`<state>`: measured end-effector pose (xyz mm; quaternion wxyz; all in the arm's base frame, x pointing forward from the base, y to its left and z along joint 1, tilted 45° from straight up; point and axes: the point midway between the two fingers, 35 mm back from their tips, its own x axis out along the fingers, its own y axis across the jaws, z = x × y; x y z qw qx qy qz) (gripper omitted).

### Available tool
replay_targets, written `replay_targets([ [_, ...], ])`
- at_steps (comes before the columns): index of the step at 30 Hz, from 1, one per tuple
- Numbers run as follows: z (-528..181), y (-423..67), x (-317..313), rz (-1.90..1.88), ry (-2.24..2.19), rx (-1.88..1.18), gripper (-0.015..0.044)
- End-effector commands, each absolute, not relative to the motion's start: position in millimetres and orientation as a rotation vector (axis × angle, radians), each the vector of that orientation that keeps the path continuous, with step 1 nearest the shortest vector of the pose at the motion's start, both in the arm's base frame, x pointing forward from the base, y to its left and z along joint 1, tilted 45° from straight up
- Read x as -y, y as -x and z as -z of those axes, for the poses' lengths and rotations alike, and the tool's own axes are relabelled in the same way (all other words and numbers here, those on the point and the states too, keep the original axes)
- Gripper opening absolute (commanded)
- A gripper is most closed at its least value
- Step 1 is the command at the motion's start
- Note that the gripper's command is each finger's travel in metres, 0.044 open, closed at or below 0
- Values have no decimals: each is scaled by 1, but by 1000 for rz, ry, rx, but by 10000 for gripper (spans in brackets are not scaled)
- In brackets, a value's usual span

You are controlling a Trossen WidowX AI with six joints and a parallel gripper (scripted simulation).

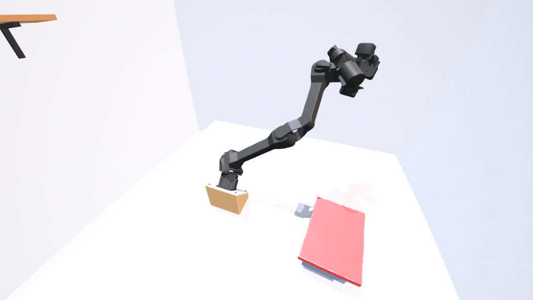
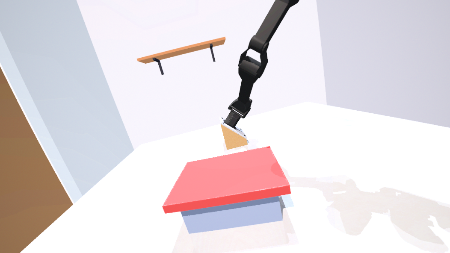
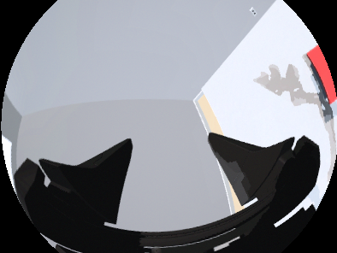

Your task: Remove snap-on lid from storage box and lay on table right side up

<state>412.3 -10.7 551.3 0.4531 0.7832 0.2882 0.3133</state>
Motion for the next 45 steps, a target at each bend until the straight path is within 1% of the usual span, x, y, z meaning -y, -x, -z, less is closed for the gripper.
replay_targets([
  [1,-553,-411,13,-774,-1935,-701,374],
  [3,-566,-398,28,-773,-1942,-617,321],
  [6,-595,-366,57,-776,-1947,-433,242],
  [7,-604,-355,65,-779,-1945,-373,235],
  [10,-628,-320,83,-790,-1929,-212,235],
  [12,-633,-312,88,-792,-1924,-172,235],
  [16,-661,-262,106,-810,-1881,51,235],
  [20,-686,-208,108,-842,-1804,258,235],
  [21,-686,-206,107,-846,-1800,258,235],
  [25,-695,-176,82,-913,-1721,291,235],
  [30,-707,-134,64,-946,-1619,429,235],
  [32,-709,-128,60,-952,-1599,451,235],
  [38,-714,-81,9,-999,-1404,595,235],
  [40,-712,-72,-13,-1013,-1332,623,235],
  [42,-711,-71,-18,-1005,-1314,630,235],
  [45,-707,-69,-42,-984,-1235,654,235],
])
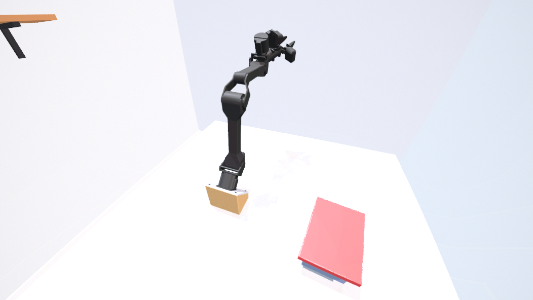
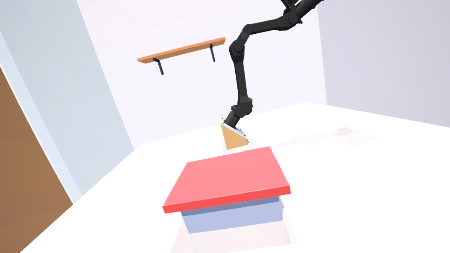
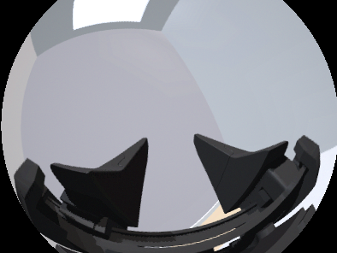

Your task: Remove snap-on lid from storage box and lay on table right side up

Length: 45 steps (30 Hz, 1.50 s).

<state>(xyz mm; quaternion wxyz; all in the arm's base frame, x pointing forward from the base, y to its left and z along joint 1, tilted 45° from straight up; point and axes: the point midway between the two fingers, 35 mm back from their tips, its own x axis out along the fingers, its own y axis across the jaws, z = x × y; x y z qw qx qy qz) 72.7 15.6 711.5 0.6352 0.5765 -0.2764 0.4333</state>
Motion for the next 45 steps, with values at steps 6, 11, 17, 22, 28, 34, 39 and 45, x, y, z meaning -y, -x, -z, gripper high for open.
replay_targets([
  [6,-692,-76,-91,-972,-1089,652,235],
  [11,-667,-99,-134,-963,-992,588,235],
  [17,-634,-138,-168,-917,-890,496,235],
  [22,-601,-181,-183,-841,-797,410,235],
  [28,-558,-227,-195,-791,-750,279,235],
  [34,-479,-299,-186,-674,-742,50,235],
  [39,-431,-334,-166,-590,-775,-85,235],
  [45,-346,-376,-114,-413,-897,-312,235],
])
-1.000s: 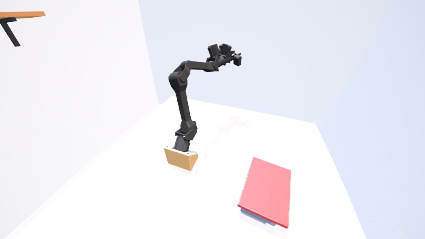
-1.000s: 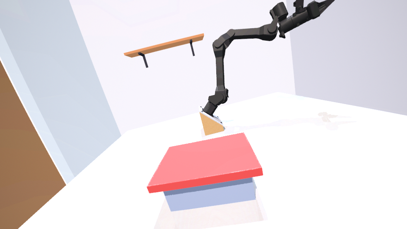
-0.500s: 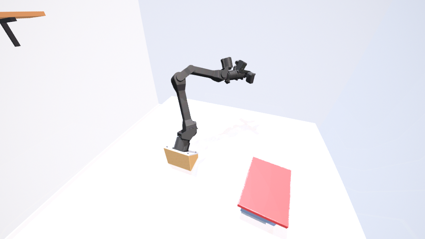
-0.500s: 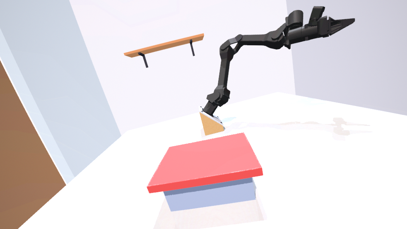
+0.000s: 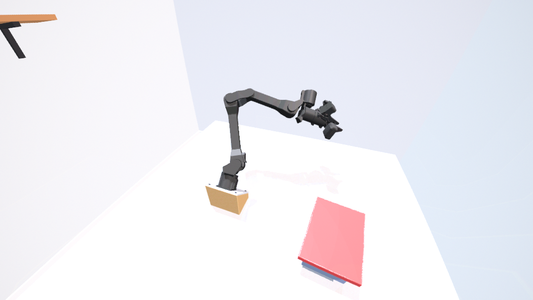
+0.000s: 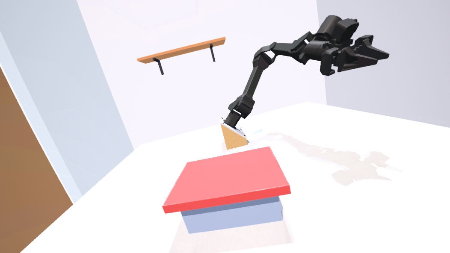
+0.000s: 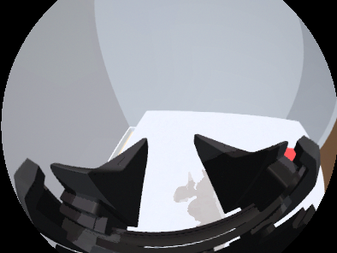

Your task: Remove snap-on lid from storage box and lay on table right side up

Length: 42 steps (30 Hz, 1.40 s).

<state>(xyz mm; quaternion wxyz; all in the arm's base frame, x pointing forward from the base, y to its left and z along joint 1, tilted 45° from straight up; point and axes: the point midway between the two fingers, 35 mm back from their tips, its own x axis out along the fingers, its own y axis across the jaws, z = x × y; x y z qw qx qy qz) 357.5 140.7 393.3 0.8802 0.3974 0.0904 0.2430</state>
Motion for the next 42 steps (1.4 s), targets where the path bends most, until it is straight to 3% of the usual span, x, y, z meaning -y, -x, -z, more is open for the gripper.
replay_targets([
  [1,-343,-377,-113,-408,-902,-318,235],
  [13,-210,-384,-5,-60,-1281,-627,235],
  [27,-79,-290,98,416,-2138,-793,235],
  [42,-68,-277,102,459,-2258,-784,235],
])
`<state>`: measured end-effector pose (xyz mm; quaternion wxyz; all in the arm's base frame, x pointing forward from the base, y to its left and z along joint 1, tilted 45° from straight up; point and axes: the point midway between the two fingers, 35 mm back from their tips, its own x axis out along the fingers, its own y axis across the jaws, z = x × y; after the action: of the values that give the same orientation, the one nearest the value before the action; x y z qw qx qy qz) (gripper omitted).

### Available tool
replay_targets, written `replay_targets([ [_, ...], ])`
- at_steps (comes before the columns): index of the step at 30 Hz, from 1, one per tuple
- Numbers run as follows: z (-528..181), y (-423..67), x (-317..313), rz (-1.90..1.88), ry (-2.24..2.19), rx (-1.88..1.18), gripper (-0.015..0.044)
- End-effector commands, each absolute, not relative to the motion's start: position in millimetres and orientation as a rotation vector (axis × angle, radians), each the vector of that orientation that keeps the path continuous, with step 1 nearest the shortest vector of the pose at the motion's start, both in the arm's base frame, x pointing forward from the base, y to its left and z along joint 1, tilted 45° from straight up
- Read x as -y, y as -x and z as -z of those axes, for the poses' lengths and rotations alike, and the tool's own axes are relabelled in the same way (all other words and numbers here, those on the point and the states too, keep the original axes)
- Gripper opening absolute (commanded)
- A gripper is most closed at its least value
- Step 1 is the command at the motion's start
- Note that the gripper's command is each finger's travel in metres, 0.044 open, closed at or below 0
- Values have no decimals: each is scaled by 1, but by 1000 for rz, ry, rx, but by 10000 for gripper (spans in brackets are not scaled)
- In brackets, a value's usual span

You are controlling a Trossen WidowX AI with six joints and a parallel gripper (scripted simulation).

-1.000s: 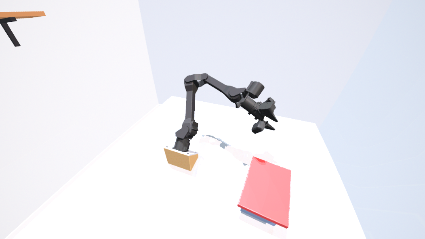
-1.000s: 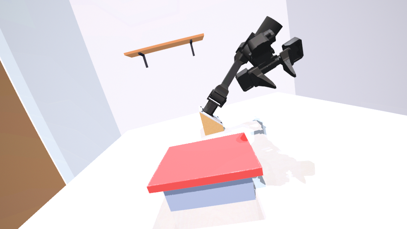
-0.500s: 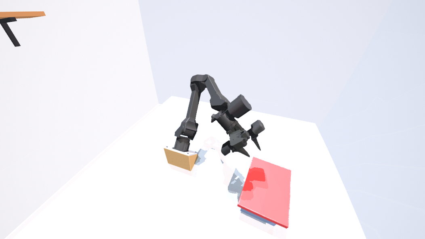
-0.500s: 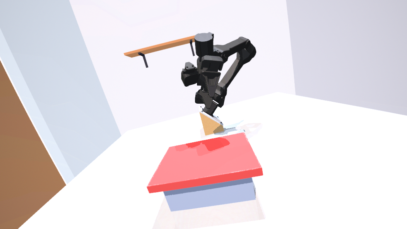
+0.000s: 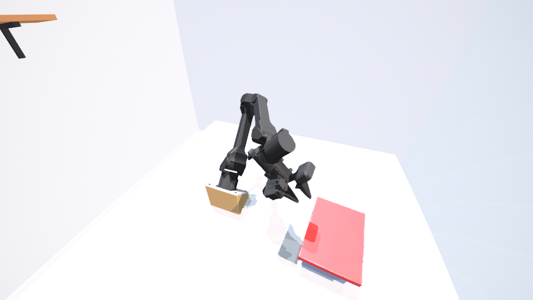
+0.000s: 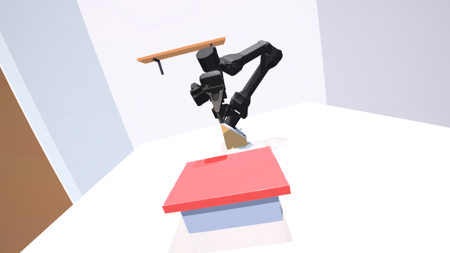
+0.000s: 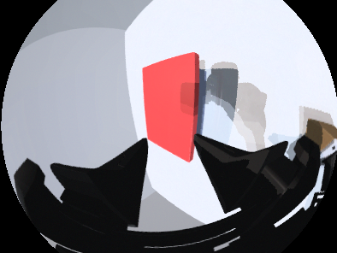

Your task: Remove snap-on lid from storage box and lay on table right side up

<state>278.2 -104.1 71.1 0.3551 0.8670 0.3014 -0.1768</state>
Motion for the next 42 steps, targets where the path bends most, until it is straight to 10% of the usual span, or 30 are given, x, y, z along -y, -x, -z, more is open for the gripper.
replay_targets([
  [1,-64,-277,99,460,-2257,-785,235],
  [42,-1,-310,41,461,-2253,-788,235],
])
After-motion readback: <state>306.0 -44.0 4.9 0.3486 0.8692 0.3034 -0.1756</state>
